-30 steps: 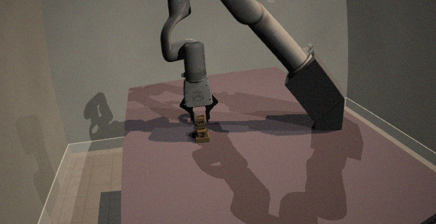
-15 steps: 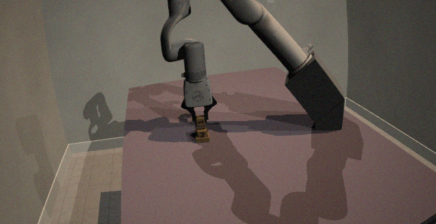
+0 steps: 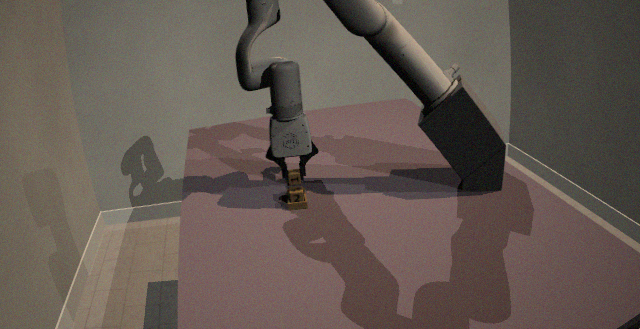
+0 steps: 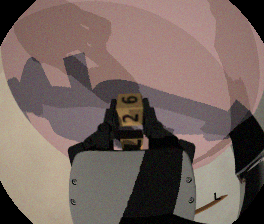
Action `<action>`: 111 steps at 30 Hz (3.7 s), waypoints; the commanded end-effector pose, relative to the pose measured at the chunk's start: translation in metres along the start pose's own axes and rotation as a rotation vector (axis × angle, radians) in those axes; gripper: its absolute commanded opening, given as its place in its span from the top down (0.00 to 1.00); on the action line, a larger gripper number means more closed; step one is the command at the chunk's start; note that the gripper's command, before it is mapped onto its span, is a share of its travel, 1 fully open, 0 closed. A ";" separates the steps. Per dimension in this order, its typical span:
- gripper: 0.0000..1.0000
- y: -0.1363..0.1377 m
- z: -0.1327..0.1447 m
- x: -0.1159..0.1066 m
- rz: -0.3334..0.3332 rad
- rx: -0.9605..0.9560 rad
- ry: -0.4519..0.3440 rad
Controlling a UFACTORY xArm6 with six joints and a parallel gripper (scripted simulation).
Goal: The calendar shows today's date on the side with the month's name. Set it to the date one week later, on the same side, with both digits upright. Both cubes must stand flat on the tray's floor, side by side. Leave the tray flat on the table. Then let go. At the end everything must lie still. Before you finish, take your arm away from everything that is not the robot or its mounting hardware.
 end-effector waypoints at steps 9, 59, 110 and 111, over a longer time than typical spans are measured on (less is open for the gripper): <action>0.71 -0.001 0.000 0.000 -0.001 0.000 0.000; 0.71 -0.001 0.000 -0.054 -0.001 0.000 0.000; 0.71 0.000 0.000 -0.100 -0.001 0.000 0.000; 0.71 0.000 0.000 -0.100 -0.001 0.000 0.000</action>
Point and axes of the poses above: the point where the finger pads meet when closed, its own x axis out along the fingers, its own y axis across the jaws, z = x × y, the point moved 3 cm from there along -x, back along the fingers, and after that the axes turned 4 degrees about -x, right-handed, at the moved point
